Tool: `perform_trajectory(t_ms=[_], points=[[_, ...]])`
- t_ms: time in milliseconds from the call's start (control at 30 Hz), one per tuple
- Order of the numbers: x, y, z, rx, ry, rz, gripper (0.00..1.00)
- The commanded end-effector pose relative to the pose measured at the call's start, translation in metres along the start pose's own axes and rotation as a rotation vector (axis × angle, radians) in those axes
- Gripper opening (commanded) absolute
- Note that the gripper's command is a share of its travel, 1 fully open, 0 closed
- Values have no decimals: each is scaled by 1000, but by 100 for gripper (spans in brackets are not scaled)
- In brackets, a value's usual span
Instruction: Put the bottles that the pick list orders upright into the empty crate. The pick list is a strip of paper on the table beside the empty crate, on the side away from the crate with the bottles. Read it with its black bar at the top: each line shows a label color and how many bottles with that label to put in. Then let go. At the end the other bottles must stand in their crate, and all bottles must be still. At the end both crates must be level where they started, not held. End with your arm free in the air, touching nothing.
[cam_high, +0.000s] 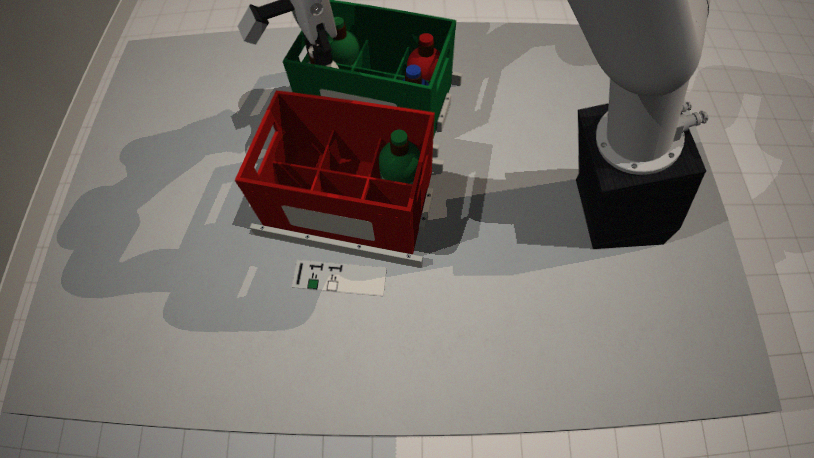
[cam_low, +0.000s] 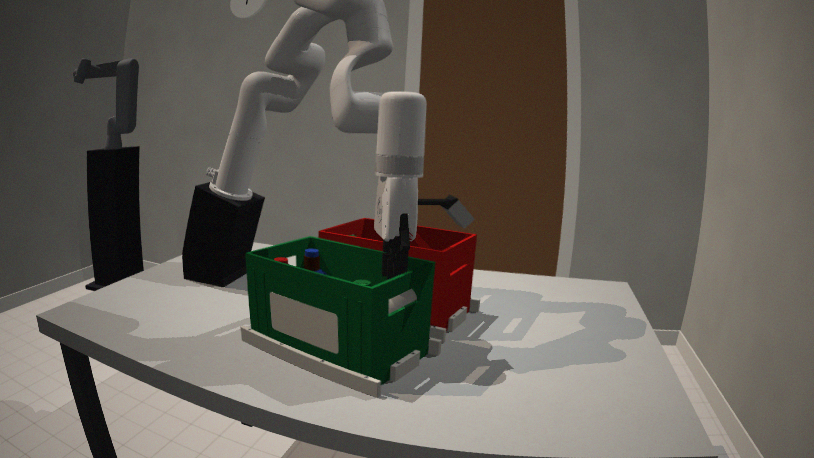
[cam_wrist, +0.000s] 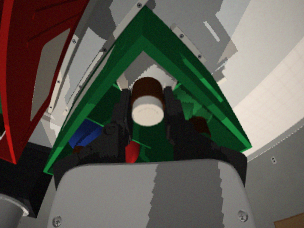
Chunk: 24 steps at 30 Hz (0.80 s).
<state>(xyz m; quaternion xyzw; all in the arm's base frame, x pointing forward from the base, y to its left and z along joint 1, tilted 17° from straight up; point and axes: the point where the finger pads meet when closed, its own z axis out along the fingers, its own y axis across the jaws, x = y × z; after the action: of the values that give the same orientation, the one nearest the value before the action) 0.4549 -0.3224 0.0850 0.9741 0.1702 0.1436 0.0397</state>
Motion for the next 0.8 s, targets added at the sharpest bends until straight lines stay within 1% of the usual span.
perform_trajectory(t_ms=[0, 767], points=[[1, 2, -10, -5, 2, 0, 0], [1, 2, -45, -5, 3, 0, 0]])
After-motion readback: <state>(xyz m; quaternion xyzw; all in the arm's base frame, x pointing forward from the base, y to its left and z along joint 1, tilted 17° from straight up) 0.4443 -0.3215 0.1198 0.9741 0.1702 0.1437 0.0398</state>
